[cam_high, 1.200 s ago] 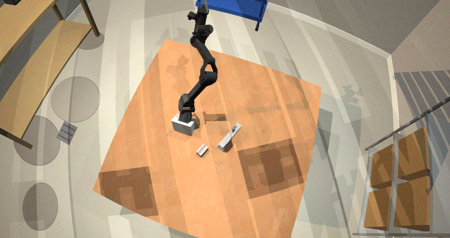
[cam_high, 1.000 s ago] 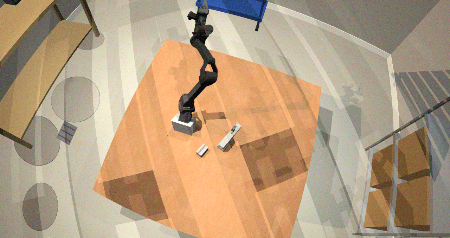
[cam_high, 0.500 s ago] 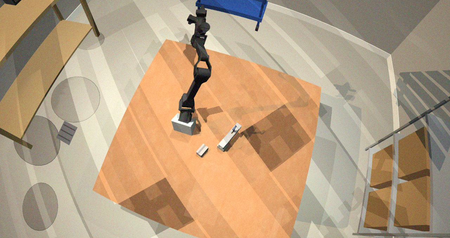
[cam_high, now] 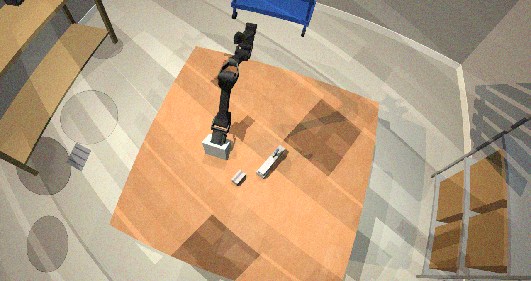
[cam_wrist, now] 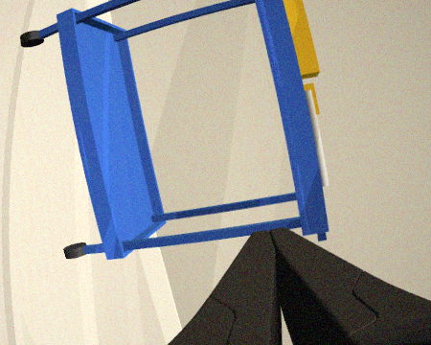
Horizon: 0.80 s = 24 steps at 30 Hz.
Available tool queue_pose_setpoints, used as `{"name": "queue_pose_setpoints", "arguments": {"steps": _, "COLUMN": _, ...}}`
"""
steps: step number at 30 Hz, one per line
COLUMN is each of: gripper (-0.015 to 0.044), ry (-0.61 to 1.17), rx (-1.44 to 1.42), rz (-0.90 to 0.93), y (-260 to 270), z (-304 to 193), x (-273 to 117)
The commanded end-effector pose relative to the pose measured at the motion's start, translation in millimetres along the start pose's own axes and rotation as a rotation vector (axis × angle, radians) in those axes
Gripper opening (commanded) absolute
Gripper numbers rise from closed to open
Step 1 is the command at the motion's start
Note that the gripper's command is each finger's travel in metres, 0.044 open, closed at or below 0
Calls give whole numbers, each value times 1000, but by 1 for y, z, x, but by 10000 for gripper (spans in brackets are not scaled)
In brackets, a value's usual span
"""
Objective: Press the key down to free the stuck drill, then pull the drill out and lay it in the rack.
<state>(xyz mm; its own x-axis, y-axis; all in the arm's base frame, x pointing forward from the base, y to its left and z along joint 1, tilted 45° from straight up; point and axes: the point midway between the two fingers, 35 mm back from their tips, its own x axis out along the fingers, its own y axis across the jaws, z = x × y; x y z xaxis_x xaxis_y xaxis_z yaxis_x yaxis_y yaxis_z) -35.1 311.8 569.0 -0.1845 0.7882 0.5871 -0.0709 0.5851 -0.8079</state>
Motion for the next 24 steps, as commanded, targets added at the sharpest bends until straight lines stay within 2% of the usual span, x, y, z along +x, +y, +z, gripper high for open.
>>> {"name": "queue_pose_setpoints", "arguments": {"steps": 1, "gripper": 0, "ry": 91, "rx": 58, "rz": 160, "y": 50, "z": -44, "x": 0}}
{"name": "queue_pose_setpoints", "arguments": {"steps": 6, "gripper": 0, "ry": 258, "rx": 169, "rz": 346, "y": 106, "z": -108, "x": -19}}
{"name": "queue_pose_setpoints", "arguments": {"steps": 12, "gripper": 0, "ry": 516, "rx": 348, "rz": 522, "y": 160, "z": -187, "x": -69}}
{"name": "queue_pose_setpoints", "arguments": {"steps": 18, "gripper": 0, "ry": 817, "rx": 568, "rz": 629, "y": 198, "z": -257, "x": -143}}
{"name": "queue_pose_setpoints", "arguments": {"steps": 24, "gripper": 0, "ry": 1137, "rx": 830, "rz": 675, "y": 223, "z": -307, "x": -236}}
